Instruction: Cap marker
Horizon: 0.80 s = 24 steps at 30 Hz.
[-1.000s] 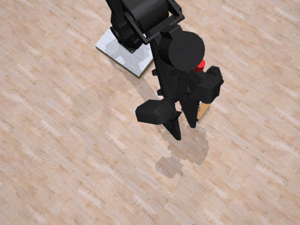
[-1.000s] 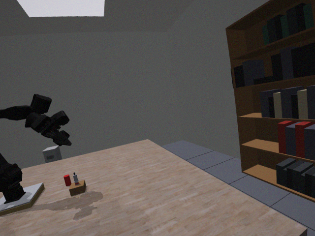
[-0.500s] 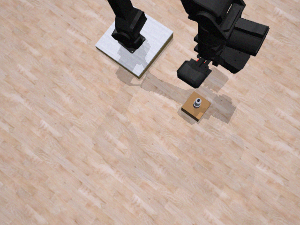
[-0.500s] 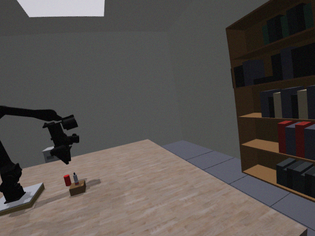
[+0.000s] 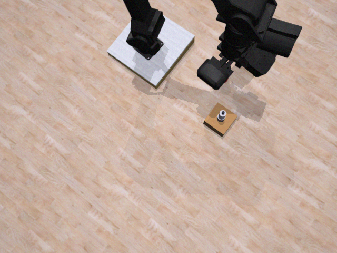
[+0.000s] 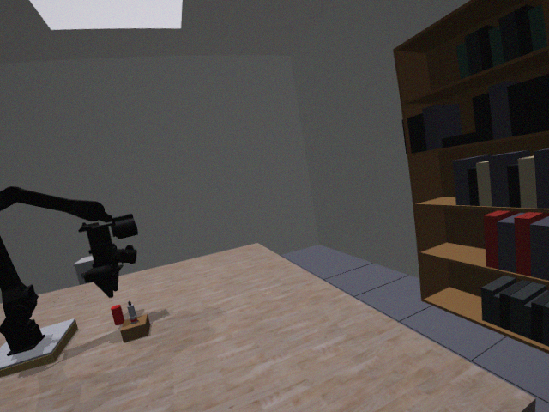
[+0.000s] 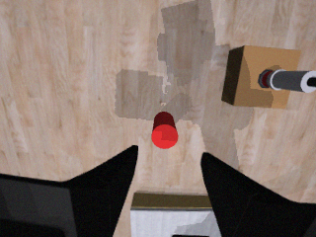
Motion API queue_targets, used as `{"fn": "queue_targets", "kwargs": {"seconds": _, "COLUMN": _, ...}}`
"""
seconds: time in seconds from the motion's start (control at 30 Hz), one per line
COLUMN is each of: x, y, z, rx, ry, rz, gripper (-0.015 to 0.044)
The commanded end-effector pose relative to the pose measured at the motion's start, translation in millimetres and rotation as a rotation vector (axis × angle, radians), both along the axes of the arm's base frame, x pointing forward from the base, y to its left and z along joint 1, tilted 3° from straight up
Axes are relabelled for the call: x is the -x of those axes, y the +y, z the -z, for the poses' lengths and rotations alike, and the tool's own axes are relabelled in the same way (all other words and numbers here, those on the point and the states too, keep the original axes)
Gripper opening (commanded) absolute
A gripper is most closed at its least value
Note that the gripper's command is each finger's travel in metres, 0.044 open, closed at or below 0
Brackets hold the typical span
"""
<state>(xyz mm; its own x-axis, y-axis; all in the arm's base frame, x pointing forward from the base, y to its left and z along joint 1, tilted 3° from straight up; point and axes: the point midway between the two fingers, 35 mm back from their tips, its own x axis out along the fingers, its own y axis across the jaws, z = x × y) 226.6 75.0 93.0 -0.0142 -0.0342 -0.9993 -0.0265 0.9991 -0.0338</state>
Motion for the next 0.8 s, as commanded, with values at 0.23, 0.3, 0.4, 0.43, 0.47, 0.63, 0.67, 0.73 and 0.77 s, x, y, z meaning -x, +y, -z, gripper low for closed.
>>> {"fn": "queue_targets", "kwargs": {"seconds": 0.23, "x": 3.7, "y": 0.6, "z": 25.5, "rx": -0.001, "ry": 0.008, "rz": 0.004, "gripper": 0.0241}}
{"fn": "queue_targets", "kwargs": {"seconds": 0.3, "x": 3.7, "y": 0.7, "z": 26.5, "rx": -0.001, "ry": 0.008, "rz": 0.004, "gripper": 0.0241}}
{"fn": "queue_targets", "kwargs": {"seconds": 0.4, "x": 3.4, "y": 0.7, "z": 31.2, "rx": -0.001, "ry": 0.008, "rz": 0.004, "gripper": 0.0241}}
{"fn": "queue_targets", "kwargs": {"seconds": 0.43, "x": 3.3, "y": 0.7, "z": 32.8, "rx": -0.001, "ry": 0.008, "rz": 0.004, "gripper": 0.0241}}
{"fn": "queue_targets", "kwargs": {"seconds": 0.47, "x": 3.3, "y": 0.7, "z": 34.5, "rx": -0.001, "ry": 0.008, "rz": 0.004, "gripper": 0.0241}}
{"fn": "queue_targets", "kwargs": {"seconds": 0.63, "x": 3.1, "y": 0.6, "z": 42.6, "rx": -0.001, "ry": 0.008, "rz": 0.004, "gripper": 0.0241}}
{"fn": "queue_targets", "kwargs": {"seconds": 0.67, "x": 3.1, "y": 0.6, "z": 44.2, "rx": -0.001, "ry": 0.008, "rz": 0.004, "gripper": 0.0241}}
{"fn": "queue_targets", "kwargs": {"seconds": 0.73, "x": 3.2, "y": 0.6, "z": 47.5, "rx": -0.001, "ry": 0.008, "rz": 0.004, "gripper": 0.0241}}
{"fn": "queue_targets", "kwargs": {"seconds": 0.77, "x": 3.2, "y": 0.5, "z": 49.1, "rx": -0.001, "ry": 0.008, "rz": 0.004, "gripper": 0.0241}}
